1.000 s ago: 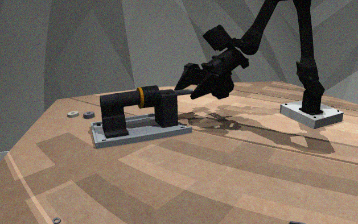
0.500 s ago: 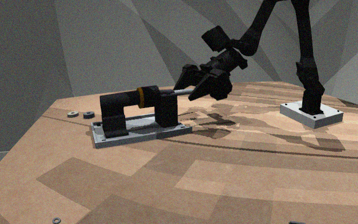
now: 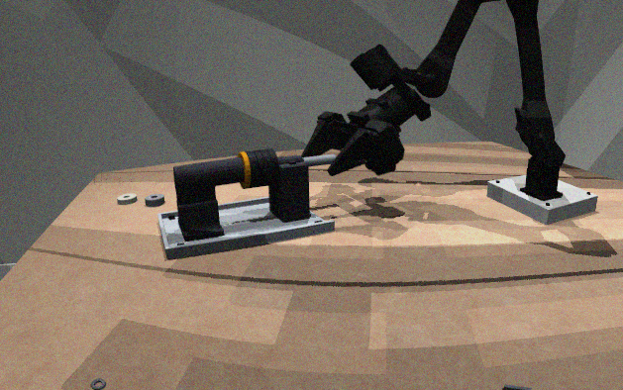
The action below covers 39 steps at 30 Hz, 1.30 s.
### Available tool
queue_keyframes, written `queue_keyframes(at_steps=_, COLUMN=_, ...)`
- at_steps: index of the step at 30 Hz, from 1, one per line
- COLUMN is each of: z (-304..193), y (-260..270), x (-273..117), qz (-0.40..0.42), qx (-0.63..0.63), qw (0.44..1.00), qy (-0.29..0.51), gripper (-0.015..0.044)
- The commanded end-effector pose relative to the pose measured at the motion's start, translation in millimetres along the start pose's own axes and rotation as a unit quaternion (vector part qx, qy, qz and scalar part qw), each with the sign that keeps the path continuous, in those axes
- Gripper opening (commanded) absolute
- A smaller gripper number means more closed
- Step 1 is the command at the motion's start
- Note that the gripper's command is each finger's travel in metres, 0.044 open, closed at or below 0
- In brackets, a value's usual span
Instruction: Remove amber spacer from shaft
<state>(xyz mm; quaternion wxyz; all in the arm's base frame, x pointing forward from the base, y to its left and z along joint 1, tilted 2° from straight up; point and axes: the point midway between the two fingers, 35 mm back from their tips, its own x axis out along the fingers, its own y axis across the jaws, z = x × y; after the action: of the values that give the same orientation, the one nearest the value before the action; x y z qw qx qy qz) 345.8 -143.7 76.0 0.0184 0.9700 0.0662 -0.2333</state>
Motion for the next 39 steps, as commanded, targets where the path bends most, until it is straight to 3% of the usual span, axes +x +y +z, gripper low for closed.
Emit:
queue_keyframes(at_steps=1, z=0, y=1, x=0, qz=0.002, qx=0.002, qw=1.000, qy=0.000, gripper=0.0440)
queue_keyframes(at_steps=22, z=-1, y=1, x=18, qz=0.002, qx=0.002, qw=1.000, qy=0.001, gripper=0.0440)
queue_keyframes(at_steps=37, z=0, y=-1, x=16, qz=0.000, qx=0.000, qw=1.000, qy=0.001, gripper=0.0046)
queue_keyframes(at_steps=39, z=0, y=-1, x=16, qz=0.000, qx=0.000, qw=1.000, qy=0.001, gripper=0.0033)
